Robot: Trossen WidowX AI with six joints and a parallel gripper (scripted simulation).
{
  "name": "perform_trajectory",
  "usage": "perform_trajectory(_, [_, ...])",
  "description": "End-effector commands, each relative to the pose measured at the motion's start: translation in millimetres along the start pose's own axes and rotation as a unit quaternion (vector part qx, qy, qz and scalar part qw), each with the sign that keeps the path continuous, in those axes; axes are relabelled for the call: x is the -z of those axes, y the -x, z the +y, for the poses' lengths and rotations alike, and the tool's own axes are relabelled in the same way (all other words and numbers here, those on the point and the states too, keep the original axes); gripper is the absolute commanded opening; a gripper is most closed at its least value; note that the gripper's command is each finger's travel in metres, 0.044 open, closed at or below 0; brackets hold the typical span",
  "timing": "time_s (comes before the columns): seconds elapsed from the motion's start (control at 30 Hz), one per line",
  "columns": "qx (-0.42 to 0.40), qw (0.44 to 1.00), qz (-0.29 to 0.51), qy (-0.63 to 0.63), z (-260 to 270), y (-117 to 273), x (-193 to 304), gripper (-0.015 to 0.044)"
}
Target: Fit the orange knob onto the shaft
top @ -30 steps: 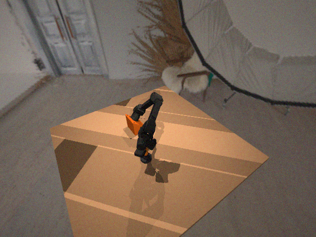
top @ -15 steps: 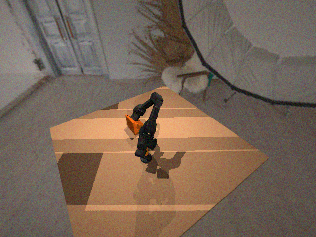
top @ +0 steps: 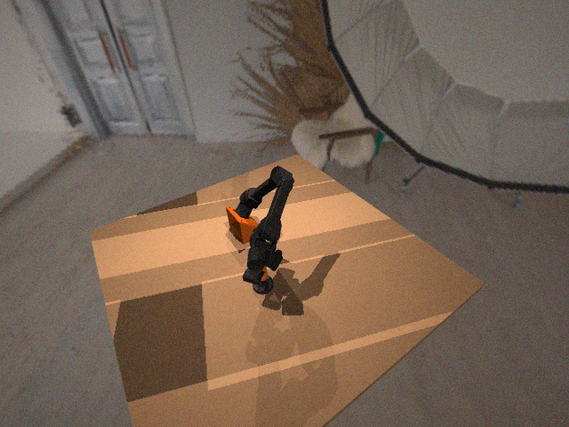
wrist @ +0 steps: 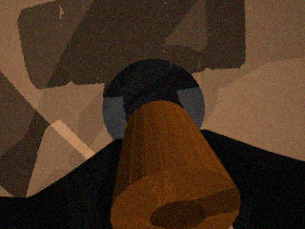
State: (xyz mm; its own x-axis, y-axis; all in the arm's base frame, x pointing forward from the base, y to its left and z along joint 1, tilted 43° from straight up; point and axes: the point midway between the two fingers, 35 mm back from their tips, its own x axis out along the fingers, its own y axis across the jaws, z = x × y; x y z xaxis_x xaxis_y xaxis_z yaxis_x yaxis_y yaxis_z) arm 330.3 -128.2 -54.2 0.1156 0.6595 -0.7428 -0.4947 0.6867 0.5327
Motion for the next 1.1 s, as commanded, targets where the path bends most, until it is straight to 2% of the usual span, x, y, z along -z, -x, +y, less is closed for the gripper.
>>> perform_trajectory(0.0, [0.002, 1.000, -0.001, -0.002, -0.8, -0.3, 2.4, 0.0000])
perform_trajectory(0.53, [0.001, 1.000, -0.001, -0.002, 1.9, 1.9, 2.9, 0.0000])
perform_trajectory(0.77, [0.002, 0.995, -0.001, 0.098, 2.0, 3.6, 1.9, 0.0000])
perform_trajectory(1.07, [0.002, 0.995, -0.001, 0.103, -0.9, 3.2, -1.4, 0.0000])
